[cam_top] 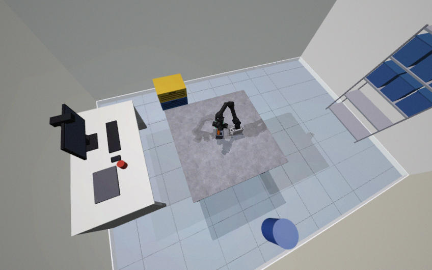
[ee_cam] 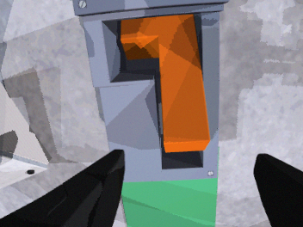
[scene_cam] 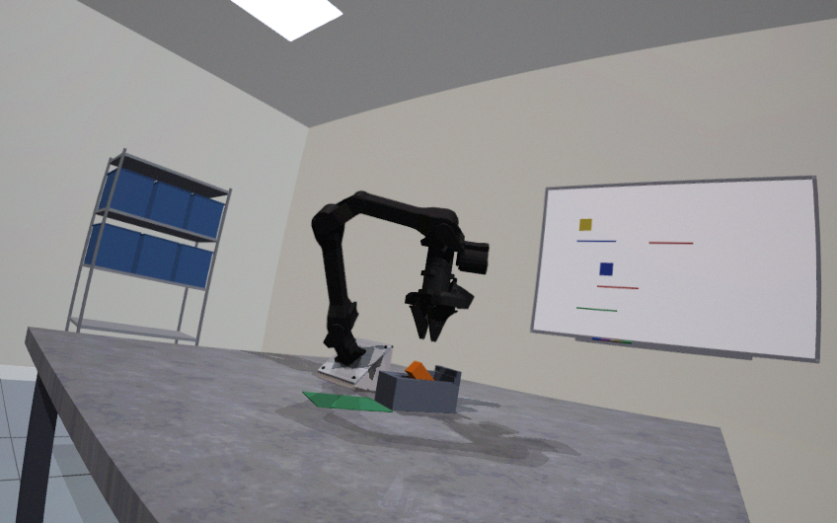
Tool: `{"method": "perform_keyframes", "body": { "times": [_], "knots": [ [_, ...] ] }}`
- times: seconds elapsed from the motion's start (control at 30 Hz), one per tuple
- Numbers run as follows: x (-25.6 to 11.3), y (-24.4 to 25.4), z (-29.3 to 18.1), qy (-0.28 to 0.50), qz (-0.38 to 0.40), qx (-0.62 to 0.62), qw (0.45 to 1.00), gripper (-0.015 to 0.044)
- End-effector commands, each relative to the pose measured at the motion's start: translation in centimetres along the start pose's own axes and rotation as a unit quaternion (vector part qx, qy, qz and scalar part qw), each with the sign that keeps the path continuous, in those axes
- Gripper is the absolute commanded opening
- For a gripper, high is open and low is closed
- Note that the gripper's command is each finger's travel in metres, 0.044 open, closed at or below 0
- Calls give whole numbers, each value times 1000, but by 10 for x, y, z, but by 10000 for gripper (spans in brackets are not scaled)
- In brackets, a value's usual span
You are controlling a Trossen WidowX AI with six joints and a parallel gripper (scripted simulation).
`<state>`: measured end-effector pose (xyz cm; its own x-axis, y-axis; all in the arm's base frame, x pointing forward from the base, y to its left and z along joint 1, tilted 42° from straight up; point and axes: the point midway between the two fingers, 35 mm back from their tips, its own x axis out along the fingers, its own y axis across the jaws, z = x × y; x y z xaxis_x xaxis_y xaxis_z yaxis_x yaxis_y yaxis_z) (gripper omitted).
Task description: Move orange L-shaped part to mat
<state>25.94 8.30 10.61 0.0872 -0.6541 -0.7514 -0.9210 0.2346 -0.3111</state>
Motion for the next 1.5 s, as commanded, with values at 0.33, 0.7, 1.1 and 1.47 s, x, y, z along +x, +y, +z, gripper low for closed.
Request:
{"method": "perform_keyframes", "body": {
  "times": [0.33, 0.7, 1.1, 1.47],
  "knots": [
    [28, -1, -7, 2, -2, -50, 999, 280],
    [41, -2, -7, 2, -2, -50, 999, 280],
    [61, -2, -7, 2, -2, -50, 999, 280],
    [78, -2, -8, 3, -2, -50, 999, 280]
  ]
}}
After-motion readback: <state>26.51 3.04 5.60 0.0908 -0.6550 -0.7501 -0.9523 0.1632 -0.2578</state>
